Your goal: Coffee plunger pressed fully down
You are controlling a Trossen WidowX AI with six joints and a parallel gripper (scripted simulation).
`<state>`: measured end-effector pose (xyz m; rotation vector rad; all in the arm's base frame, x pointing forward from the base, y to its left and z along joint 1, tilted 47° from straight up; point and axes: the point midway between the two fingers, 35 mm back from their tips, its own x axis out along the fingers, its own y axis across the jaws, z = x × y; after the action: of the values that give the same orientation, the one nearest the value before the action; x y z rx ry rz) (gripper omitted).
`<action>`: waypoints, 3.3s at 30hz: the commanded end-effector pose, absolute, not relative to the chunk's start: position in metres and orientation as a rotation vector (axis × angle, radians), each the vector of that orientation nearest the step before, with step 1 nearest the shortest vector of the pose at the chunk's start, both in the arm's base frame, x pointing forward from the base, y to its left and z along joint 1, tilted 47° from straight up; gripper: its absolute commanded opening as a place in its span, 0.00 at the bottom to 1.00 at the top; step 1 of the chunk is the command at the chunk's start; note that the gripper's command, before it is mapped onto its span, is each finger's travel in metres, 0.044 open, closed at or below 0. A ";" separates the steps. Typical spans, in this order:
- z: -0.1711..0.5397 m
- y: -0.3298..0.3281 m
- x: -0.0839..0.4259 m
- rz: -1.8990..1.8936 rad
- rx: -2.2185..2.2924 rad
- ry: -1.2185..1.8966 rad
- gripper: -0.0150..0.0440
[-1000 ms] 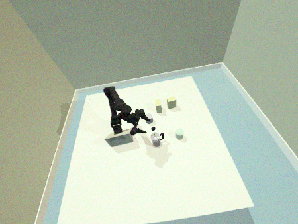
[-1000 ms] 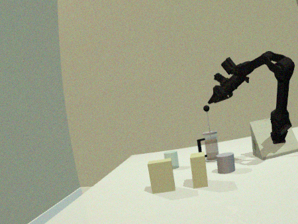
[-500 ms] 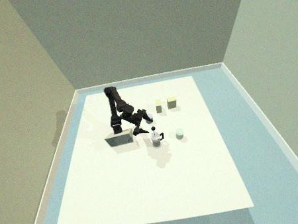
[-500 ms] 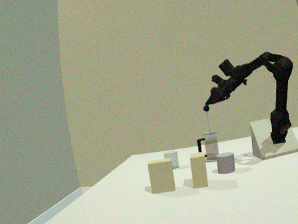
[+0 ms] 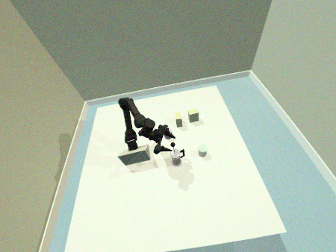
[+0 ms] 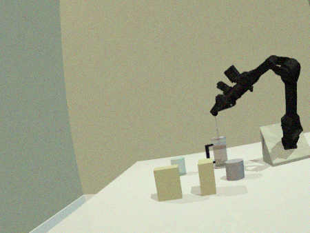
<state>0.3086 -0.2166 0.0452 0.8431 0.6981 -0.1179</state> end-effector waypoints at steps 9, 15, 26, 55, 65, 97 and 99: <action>0.042 -0.215 0.310 -0.122 0.850 0.705 0.56; 0.042 -0.215 0.310 -0.122 0.850 0.705 0.46; 0.037 -0.211 0.310 -0.122 0.850 0.705 0.46; 0.001 -0.180 0.313 -0.122 0.849 0.707 0.46; -0.012 -0.169 0.313 -0.122 0.850 0.706 0.46; -0.030 -0.157 0.324 -0.121 0.852 0.702 0.46; -0.030 -0.158 0.324 -0.121 0.852 0.702 0.46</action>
<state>0.3272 -0.1714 -0.0181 0.8175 0.6554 -0.1392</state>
